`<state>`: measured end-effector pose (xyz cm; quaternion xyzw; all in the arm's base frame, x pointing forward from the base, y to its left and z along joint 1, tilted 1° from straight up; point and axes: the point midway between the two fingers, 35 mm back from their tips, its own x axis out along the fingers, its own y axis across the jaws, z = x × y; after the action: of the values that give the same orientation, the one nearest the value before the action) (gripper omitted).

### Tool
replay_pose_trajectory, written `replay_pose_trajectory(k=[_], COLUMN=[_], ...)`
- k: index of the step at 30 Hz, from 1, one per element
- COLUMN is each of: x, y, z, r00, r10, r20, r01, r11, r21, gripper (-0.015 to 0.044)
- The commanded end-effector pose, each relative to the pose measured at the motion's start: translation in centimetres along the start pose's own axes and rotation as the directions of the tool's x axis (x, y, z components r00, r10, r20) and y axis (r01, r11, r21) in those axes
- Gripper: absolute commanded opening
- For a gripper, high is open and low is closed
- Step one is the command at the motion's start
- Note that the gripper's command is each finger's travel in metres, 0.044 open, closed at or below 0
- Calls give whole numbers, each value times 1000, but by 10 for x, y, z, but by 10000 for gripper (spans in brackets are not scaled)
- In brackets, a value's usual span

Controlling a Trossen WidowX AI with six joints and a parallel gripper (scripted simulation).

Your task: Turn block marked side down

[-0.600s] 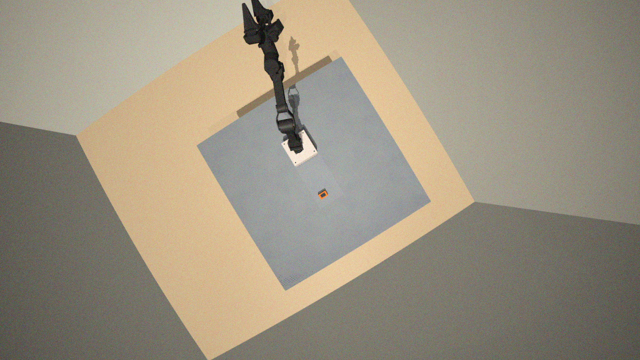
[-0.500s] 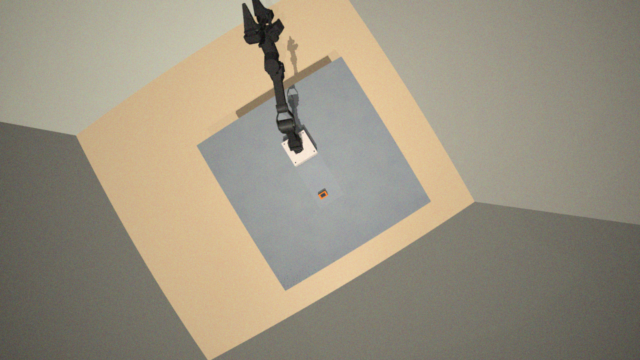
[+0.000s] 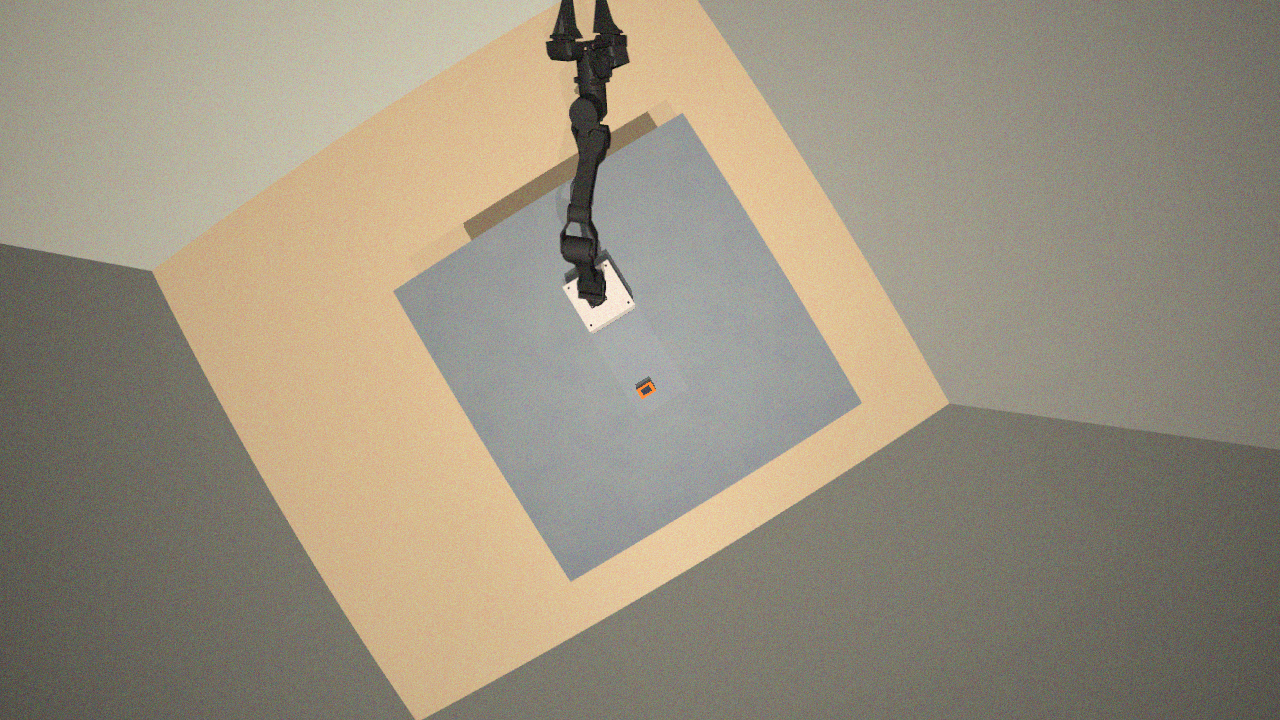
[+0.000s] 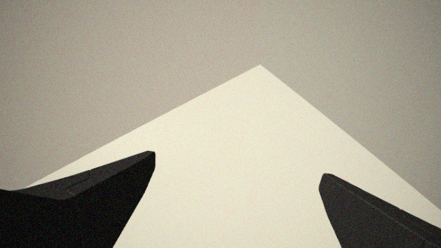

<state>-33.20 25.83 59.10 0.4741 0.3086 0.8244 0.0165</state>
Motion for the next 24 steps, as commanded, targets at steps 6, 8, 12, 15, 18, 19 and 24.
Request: replay_pose_trajectory(k=[6,8,12,15,18,19,24], x=[-30,-43,-74,-99,-128,-139,-195], y=[-106,-127,-165,-186,-202,-207,-224], z=[85,107,153,189,224,236,290], r00=[950,923,851,791,723,698,559], r10=[-299,-365,-487,-558,-619,-638,-719], r20=[94,125,195,251,308,327,413], r01=[313,385,523,609,686,711,815], r11=[914,871,763,680,589,558,384], r21=[-258,-305,-380,-410,-426,-429,-435], gripper=[440,440,440,440,440,440,440])
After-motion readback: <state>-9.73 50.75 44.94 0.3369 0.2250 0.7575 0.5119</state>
